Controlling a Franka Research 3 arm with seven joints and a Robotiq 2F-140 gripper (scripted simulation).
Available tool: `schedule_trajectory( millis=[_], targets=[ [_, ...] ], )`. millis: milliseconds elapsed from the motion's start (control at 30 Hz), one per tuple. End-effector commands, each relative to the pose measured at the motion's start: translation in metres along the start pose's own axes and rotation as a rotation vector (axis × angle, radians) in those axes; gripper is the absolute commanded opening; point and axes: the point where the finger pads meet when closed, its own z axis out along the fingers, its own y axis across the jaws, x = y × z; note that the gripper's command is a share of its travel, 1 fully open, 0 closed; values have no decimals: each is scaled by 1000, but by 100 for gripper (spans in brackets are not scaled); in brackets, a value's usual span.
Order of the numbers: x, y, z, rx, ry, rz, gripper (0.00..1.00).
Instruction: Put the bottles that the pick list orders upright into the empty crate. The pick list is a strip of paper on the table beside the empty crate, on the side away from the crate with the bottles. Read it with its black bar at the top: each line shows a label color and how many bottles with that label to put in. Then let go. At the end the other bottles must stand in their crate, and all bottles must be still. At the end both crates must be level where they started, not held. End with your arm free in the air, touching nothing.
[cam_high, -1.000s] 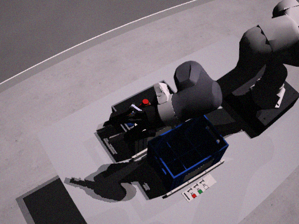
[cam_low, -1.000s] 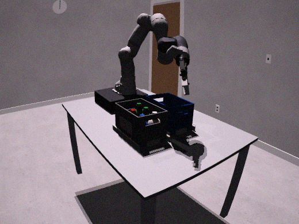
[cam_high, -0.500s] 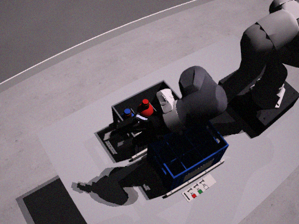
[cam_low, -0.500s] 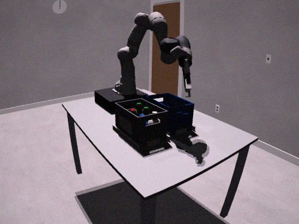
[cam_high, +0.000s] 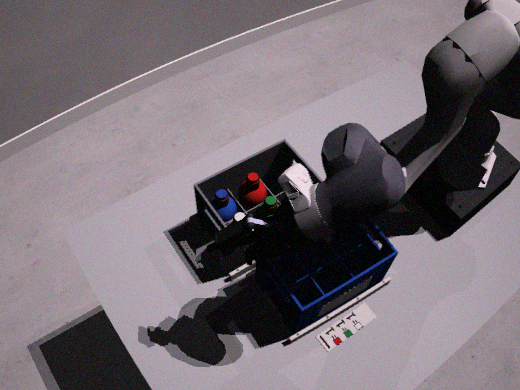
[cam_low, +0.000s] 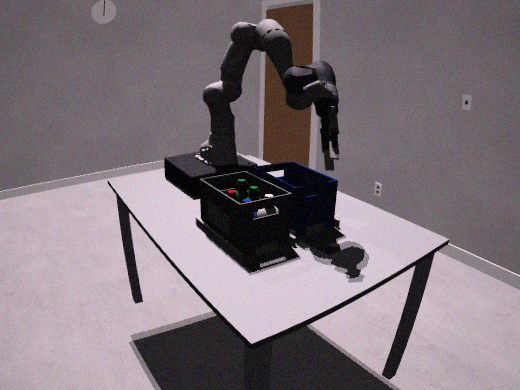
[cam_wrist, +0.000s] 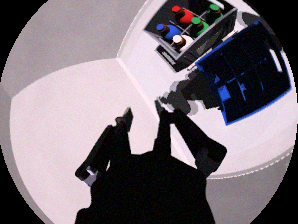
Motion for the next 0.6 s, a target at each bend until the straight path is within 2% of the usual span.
schedule_trajectory(
  millis=[0,367,567],
  targets=[
    [2,5,-1,-47,13,-124,38],
    [-18,29,-16,-106,-13,-273,38],
    [-21,33,-19,-124,-20,-320,38]
  ],
)
